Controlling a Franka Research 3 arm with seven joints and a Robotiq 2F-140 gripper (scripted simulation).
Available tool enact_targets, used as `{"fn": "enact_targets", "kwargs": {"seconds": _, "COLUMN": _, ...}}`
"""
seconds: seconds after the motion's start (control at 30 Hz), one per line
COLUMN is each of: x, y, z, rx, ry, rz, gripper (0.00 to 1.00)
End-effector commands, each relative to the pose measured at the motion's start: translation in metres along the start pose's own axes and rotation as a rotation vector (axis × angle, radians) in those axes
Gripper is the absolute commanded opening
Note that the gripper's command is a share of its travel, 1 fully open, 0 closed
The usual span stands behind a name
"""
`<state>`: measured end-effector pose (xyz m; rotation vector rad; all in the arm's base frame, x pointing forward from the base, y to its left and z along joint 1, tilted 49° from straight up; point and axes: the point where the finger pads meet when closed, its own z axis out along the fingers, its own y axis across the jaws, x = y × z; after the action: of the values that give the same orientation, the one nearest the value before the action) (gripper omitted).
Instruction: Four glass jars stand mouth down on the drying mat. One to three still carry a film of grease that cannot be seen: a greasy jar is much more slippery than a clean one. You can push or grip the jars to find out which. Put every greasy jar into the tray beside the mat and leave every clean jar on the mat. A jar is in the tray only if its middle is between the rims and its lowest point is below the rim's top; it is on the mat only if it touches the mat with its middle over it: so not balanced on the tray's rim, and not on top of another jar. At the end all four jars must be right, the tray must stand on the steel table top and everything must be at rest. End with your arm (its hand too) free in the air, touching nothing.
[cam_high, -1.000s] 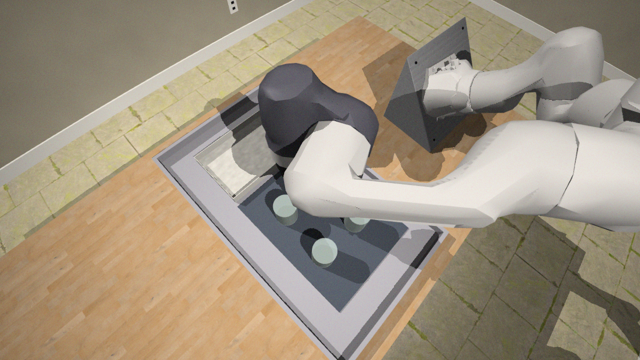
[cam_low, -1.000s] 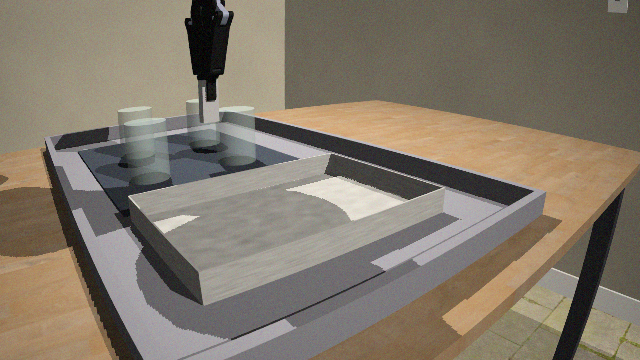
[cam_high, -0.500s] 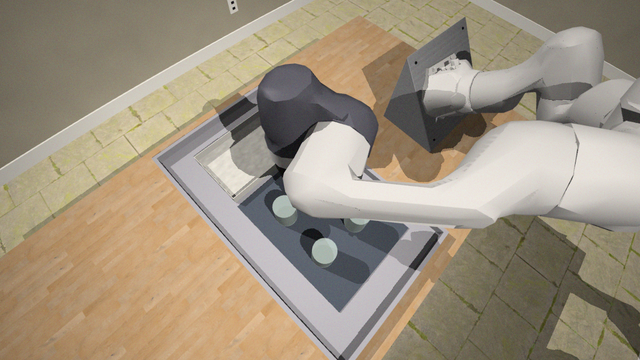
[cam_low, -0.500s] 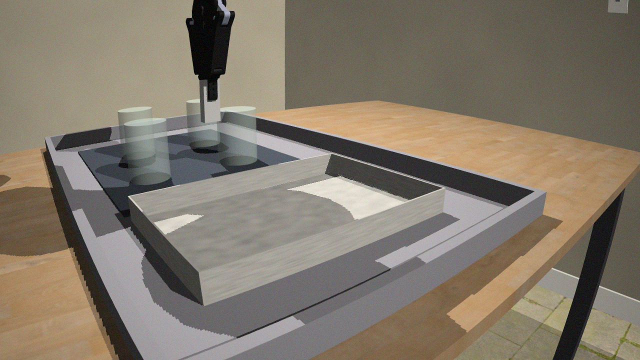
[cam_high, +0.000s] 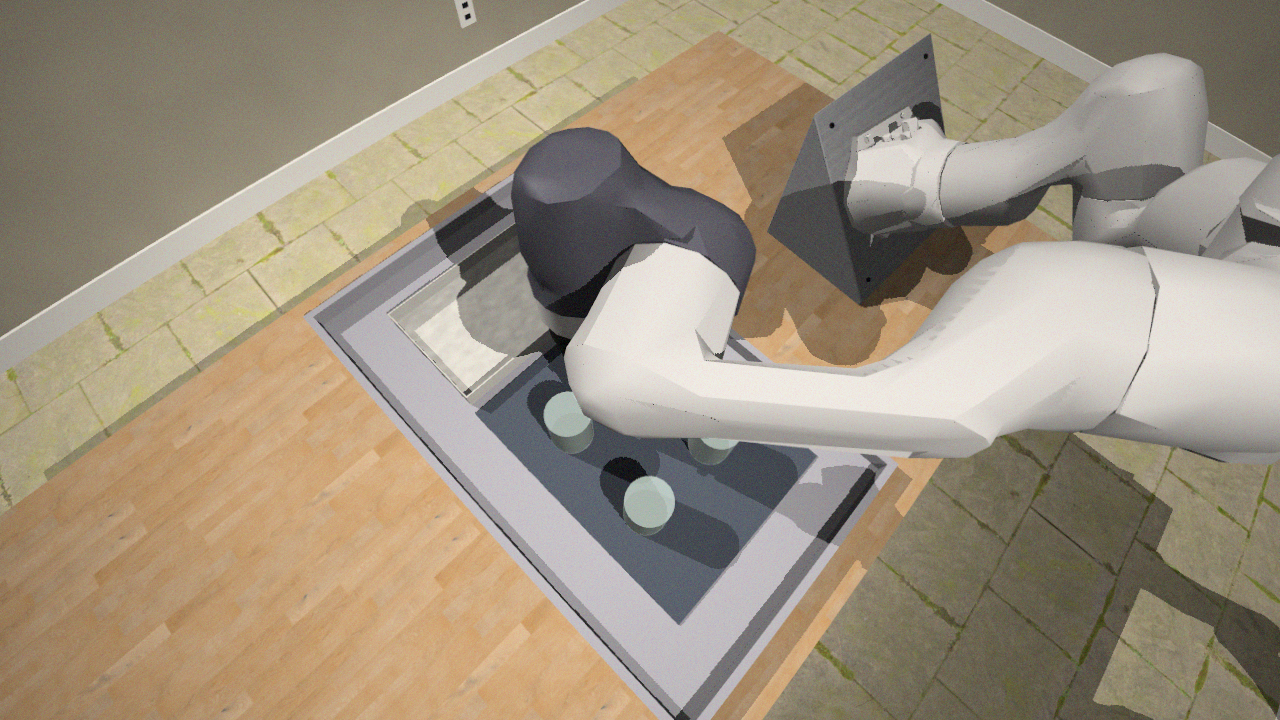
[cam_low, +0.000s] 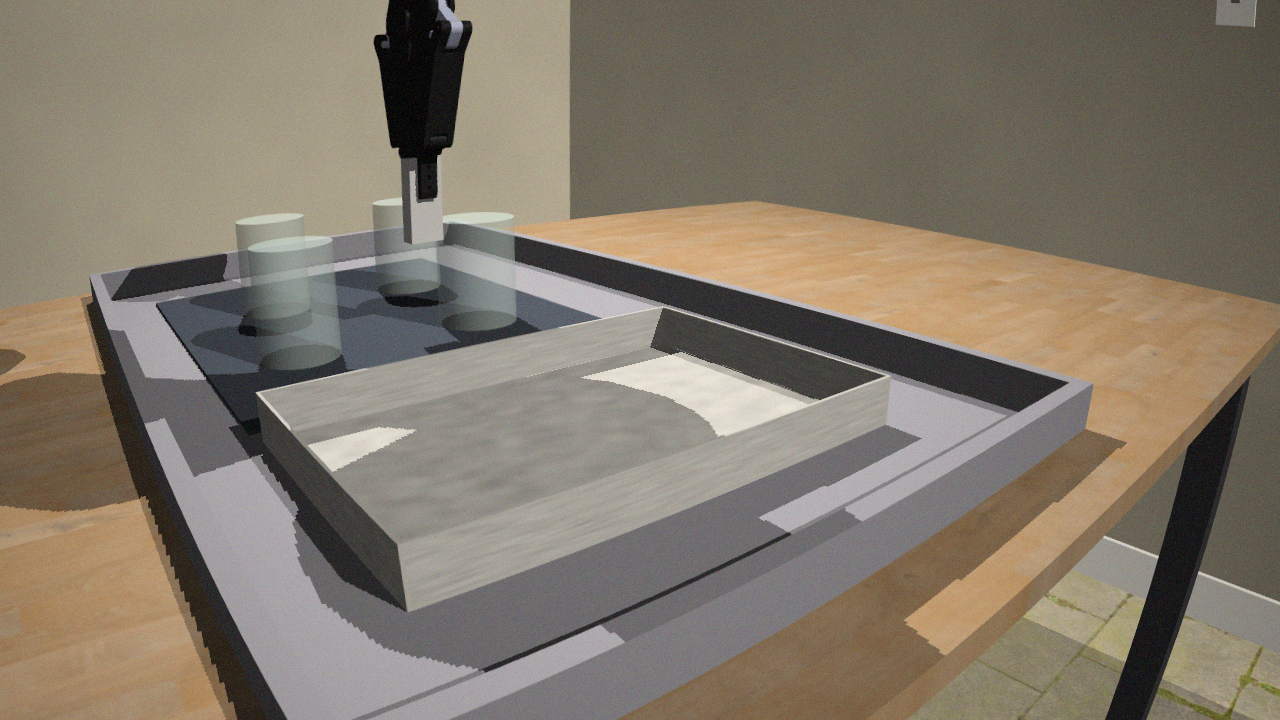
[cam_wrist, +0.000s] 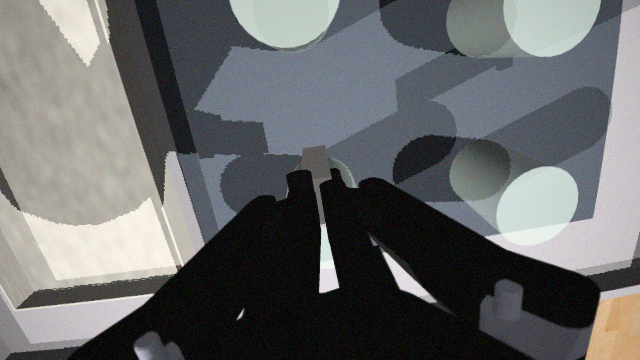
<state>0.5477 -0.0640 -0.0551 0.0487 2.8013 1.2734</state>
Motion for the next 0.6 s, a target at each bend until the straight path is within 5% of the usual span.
{"fn": "enact_targets", "kwargs": {"seconds": 0.0, "x": 0.0002, "y": -0.0019, "z": -0.0021, "rx": 0.001, "ry": 0.0, "rz": 0.006, "gripper": 0.0}}
{"fn": "enact_targets", "kwargs": {"seconds": 0.57, "x": -0.0018, "y": -0.0019, "z": -0.0037, "rx": 0.001, "ry": 0.0, "rz": 0.006, "gripper": 0.0}}
